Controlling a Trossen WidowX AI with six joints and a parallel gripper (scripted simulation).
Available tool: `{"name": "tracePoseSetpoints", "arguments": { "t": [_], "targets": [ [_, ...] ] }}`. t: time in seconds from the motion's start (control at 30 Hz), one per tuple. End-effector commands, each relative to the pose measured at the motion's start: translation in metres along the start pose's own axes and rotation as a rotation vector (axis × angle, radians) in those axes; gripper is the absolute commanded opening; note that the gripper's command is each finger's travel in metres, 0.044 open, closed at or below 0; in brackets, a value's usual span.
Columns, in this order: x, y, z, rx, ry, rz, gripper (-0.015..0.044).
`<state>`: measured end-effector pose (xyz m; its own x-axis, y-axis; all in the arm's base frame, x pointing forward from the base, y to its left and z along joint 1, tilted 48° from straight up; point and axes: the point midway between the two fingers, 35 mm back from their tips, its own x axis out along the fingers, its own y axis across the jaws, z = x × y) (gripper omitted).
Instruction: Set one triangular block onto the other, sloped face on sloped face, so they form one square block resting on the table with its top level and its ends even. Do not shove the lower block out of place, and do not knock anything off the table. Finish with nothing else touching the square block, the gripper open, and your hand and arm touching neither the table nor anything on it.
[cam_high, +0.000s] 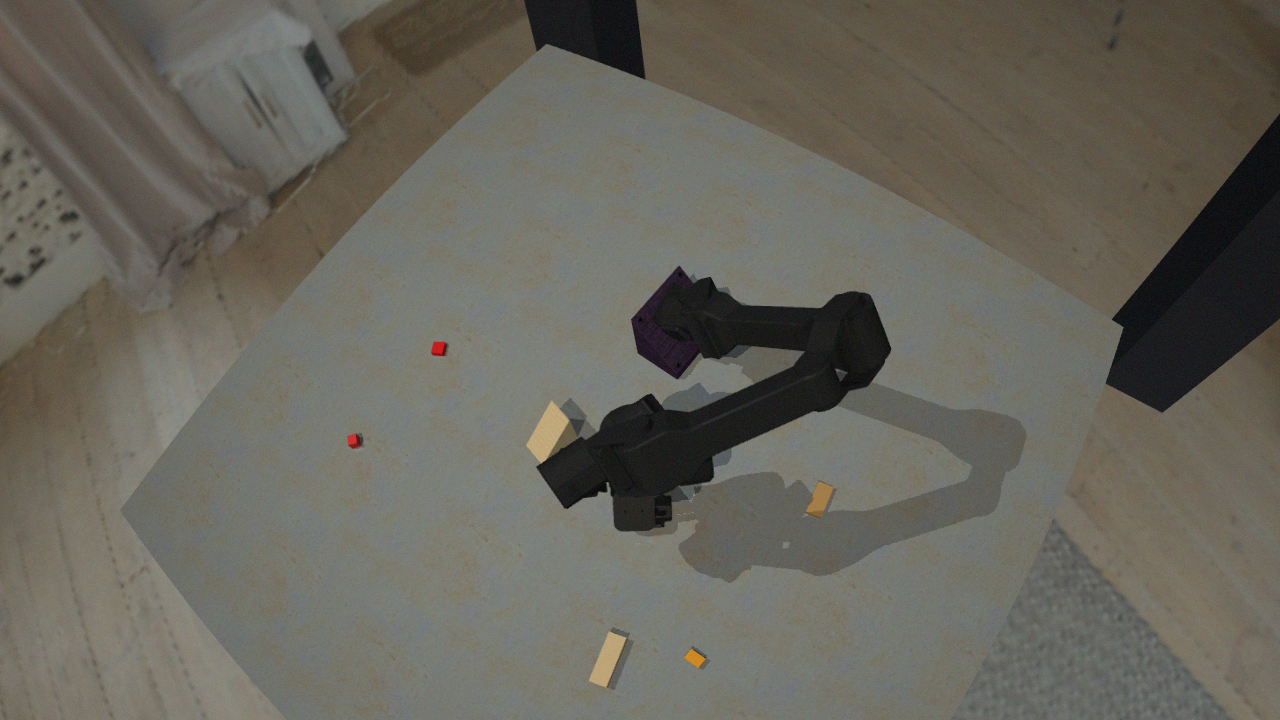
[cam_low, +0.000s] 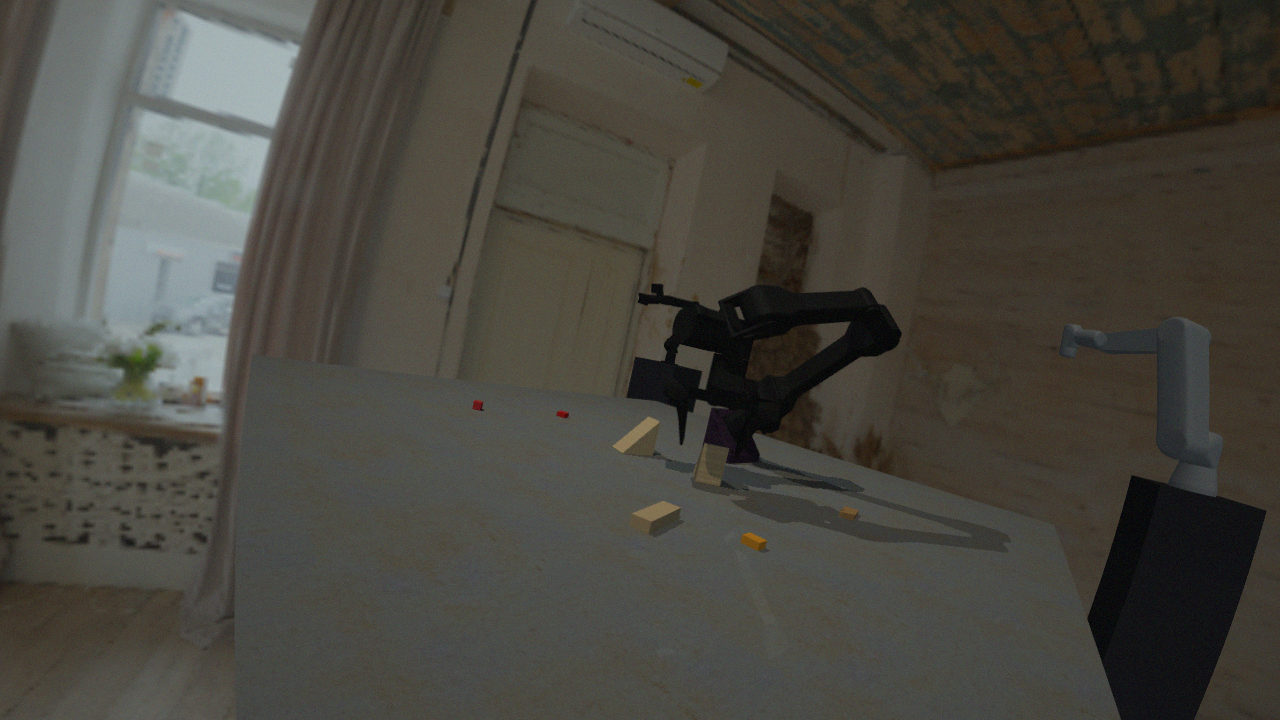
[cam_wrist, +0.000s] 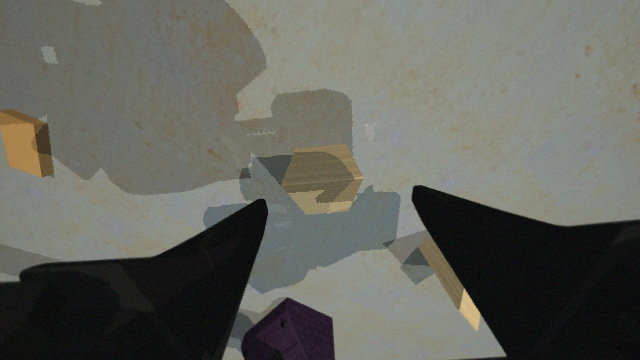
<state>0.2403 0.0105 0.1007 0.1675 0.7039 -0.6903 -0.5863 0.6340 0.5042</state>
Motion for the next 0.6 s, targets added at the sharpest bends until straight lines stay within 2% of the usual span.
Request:
{"name": "tracePoseSetpoints", "arguments": {
  "t": [0.0,0.57],
  "targets": [
    [0.006,0.001,0.001,0.004,-0.006,0.002,0.044],
    [0.033,0.005,-0.001,0.003,-0.011,0.008,0.044]
  ]
}}
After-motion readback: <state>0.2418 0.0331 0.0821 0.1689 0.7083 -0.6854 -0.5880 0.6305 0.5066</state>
